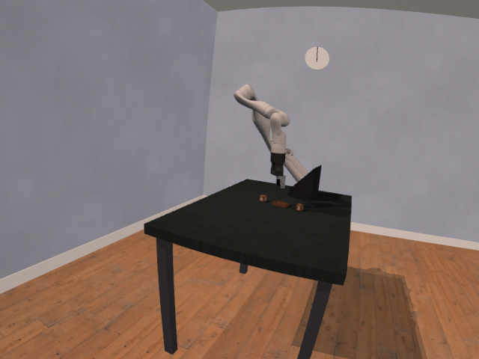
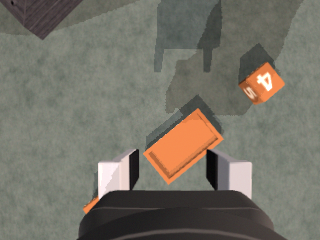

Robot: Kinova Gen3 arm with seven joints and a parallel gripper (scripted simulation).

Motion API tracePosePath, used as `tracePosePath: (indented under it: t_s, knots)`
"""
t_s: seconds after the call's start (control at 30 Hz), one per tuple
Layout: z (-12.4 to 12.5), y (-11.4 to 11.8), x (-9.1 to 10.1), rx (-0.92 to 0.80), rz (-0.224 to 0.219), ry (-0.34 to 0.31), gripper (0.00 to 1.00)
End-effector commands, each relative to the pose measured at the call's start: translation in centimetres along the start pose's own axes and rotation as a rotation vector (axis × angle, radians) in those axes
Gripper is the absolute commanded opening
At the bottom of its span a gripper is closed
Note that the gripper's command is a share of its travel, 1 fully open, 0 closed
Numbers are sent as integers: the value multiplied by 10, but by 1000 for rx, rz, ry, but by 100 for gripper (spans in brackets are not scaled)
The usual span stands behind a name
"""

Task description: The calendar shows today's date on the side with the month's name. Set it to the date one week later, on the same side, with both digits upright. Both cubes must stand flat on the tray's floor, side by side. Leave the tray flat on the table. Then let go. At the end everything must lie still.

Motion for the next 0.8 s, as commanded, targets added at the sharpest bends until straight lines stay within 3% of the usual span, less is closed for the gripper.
tracePosePath:
  t_s: [0.0,0.33,0.77]
  knots:
    - [16,8,0,-50,-1,-7,100]
    - [54,37,-4,-397,-3,-11,100]
    - [86,61,-8,-704,-17,-20,100]
Point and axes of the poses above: the point where the finger pads meet when closed, its own x axis back along the fingers, its own y axis across the jaws, z = x × y, the point moved 10 cm from there along x, back along the fingers, and after that the axes turned 15 degrees about -x, right-handed, at the moved point
